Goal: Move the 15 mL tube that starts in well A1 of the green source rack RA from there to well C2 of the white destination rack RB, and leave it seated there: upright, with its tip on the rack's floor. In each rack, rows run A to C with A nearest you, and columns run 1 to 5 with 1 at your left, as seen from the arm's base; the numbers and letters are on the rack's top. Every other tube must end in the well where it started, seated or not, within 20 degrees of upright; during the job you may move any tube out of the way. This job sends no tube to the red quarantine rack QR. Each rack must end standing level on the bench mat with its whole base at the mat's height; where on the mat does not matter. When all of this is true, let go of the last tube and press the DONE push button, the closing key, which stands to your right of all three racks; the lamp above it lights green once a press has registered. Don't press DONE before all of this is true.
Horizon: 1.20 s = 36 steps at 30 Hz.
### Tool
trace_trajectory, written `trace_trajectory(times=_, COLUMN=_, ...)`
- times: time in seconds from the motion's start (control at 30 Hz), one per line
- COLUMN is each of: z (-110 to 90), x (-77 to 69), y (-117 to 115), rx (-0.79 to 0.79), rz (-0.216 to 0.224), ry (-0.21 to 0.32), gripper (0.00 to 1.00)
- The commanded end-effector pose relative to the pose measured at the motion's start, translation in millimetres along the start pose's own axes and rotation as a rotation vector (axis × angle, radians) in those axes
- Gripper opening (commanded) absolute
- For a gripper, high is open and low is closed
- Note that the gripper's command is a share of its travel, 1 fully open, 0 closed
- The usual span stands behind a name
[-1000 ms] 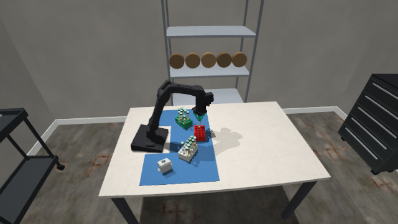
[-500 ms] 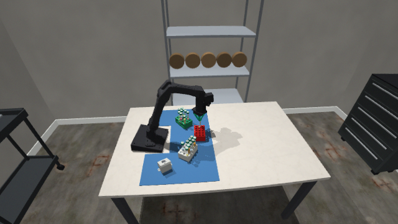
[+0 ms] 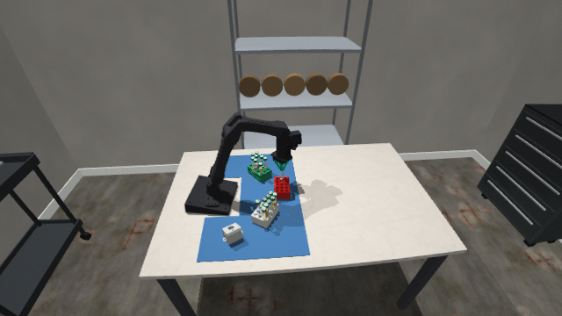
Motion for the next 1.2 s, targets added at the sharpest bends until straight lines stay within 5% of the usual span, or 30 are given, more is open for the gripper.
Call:
trace_trajectory(times=0.0, z=1.7, x=-4.4, y=-1.7, rx=0.001, rz=-0.013, ry=-0.016, gripper=0.00)
trace_trajectory(times=1.17, z=0.9, x=-25.3, y=-0.9, rx=0.001, rz=-0.013, ry=-0.016, gripper=0.00)
Point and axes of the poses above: the point where the finger pads meet when closed, its own x axis out along the fingers, its own y axis across the jaws, z = x × y, the point moved 3 cm from there along -x, back along the fingers, and after that the axes turned 14 degrees about -x, right-handed, at the moved point
